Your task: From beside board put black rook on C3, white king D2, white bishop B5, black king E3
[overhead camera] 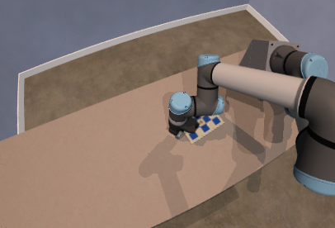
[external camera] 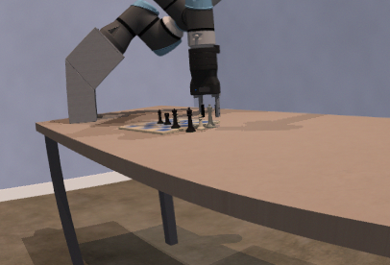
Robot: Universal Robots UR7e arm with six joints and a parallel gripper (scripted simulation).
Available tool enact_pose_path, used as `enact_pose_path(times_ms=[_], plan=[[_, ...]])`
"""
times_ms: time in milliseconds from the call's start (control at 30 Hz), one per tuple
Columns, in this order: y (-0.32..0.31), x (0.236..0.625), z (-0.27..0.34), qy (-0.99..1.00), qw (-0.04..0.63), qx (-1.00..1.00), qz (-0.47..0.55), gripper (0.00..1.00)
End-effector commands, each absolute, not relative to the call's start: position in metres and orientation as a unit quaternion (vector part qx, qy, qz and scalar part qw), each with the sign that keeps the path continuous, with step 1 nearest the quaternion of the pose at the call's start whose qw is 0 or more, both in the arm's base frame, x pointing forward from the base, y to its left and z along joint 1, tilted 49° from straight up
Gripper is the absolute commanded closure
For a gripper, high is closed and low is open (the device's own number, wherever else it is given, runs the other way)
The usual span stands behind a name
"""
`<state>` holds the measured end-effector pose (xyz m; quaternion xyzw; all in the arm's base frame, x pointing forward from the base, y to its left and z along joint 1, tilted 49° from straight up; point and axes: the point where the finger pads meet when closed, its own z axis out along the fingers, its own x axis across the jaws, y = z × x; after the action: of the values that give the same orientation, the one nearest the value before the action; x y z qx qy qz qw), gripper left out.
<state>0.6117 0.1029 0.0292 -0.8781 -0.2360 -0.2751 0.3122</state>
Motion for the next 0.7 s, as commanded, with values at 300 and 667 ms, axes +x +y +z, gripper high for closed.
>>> enact_pose_path(times_ms=[300,667], plan=[[0.1023,0.612,0.0296,-0.236,0.312,-0.878,-0.276,1.0],[0.1023,0.612,0.0296,-0.236,0.312,-0.878,-0.276,1.0]])
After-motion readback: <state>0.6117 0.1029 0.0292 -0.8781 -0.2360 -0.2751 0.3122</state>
